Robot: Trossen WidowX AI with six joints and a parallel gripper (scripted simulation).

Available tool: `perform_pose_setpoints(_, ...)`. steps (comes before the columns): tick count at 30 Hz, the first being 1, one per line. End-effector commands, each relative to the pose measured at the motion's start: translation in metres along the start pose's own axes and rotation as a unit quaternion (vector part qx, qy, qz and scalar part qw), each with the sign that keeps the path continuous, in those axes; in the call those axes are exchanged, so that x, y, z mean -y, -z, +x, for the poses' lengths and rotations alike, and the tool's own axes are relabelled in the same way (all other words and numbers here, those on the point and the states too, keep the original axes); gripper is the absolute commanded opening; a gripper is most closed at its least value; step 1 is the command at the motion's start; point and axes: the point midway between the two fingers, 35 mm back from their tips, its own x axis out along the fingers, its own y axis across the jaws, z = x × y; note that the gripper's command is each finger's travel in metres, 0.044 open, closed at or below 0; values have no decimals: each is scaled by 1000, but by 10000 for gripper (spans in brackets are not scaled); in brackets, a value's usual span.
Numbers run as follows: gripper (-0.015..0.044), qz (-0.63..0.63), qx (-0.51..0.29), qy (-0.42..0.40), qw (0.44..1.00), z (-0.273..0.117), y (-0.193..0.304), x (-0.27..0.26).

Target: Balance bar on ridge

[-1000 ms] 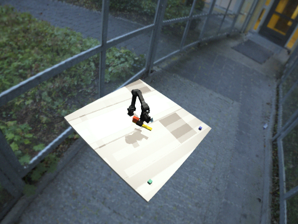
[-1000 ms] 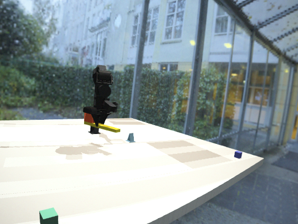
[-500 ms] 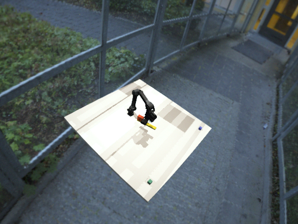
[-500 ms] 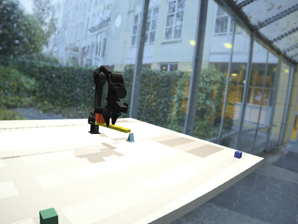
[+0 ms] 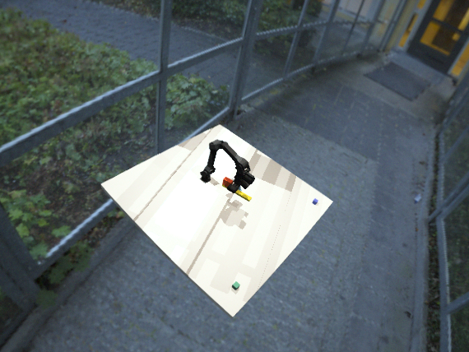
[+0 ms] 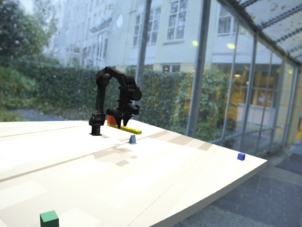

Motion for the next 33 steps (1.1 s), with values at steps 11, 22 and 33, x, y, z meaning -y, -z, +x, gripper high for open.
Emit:
perform_pose_setpoints(11,0,31,3,1,1000,-2,-7,-54)
perform_pose_setpoints(22,0,54,3,-1,999,-3,-4,-97)
perform_pose_setpoints(33,0,68,2,-2,998,0,0,-120)
